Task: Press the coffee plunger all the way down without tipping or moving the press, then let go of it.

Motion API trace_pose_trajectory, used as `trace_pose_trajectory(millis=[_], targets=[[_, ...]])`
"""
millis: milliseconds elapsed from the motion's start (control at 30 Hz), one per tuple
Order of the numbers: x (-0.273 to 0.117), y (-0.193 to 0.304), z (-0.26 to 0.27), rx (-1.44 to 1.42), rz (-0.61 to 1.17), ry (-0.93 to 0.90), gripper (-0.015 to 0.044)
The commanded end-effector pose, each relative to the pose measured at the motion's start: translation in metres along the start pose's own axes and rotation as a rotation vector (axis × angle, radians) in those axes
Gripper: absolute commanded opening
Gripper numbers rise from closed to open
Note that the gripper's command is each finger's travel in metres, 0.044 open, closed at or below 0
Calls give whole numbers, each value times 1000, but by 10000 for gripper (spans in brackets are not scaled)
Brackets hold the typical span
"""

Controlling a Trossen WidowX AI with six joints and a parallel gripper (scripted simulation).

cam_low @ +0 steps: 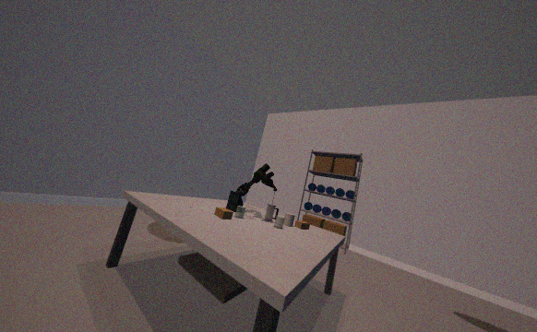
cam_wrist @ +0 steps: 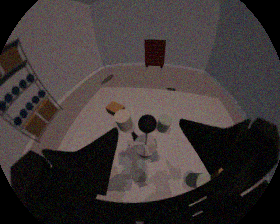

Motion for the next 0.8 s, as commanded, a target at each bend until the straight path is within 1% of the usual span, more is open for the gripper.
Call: trace_pose_trajectory(millis=[0,367,767], targets=[[8,1,-1,11,-1,3,440],[22,1,1,12,-10,-4,440],[22,1,1,12,-10,-4,125]])
Point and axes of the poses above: the point midway between the two fingers, 35 mm back from their tips, its own x axis out along the fingers, its own z axis across the jaws, y = z × x, the point moved 6 cm from there along -x, back along the fingers, and after that the axes turned 7 degrees about x, right-handed, at the moved point
